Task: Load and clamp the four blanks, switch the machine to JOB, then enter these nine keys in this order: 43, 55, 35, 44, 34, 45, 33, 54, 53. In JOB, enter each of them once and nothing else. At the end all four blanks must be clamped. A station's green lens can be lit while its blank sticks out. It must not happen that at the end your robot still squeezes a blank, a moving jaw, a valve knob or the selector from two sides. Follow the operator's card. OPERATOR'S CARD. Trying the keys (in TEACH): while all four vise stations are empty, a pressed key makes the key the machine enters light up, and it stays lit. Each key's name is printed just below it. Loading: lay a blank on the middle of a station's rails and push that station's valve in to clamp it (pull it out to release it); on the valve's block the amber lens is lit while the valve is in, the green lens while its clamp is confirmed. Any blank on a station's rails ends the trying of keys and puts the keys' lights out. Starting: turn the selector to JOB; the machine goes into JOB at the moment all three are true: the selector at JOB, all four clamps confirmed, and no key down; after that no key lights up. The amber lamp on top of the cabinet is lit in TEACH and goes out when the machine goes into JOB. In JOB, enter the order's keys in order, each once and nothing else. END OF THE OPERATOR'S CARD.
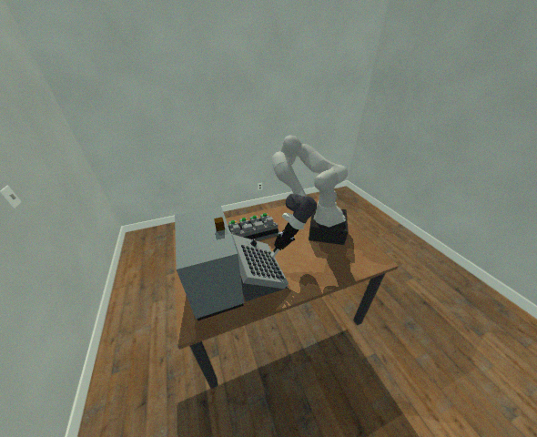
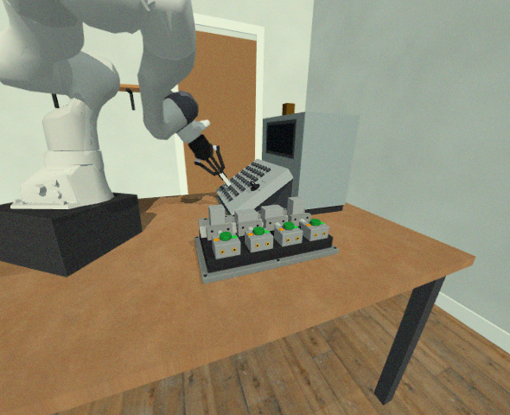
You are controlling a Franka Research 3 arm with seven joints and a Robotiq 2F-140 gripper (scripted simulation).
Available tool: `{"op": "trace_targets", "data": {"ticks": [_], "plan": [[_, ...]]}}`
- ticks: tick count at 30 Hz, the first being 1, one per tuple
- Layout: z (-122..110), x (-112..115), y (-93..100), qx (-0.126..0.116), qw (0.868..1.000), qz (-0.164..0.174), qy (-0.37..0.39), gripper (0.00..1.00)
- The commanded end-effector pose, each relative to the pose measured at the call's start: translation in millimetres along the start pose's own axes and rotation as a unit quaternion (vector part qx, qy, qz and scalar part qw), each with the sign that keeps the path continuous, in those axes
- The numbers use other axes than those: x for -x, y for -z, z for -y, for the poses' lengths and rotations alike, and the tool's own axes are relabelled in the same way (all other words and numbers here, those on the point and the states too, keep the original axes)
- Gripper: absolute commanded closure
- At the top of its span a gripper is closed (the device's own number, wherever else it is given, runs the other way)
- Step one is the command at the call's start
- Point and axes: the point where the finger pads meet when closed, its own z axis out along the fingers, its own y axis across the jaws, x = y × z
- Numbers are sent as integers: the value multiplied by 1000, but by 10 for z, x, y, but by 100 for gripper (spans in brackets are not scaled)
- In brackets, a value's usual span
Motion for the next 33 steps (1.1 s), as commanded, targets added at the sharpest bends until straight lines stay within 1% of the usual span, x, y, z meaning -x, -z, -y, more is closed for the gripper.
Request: {"op": "trace_targets", "data": {"ticks": [1,11,14,20,22,25,33], "plan": [[1,-21,31,1,1000,-3,1,100],[14,-21,43,1,1000,-3,2,100],[151,-20,43,1,1000,-3,2,100],[602,-19,42,1,1000,-3,2,100],[602,-19,42,1,1000,-3,2,100],[679,-19,42,1,1000,-3,2,100],[681,-19,10,1,1000,-3,1,100]]}}
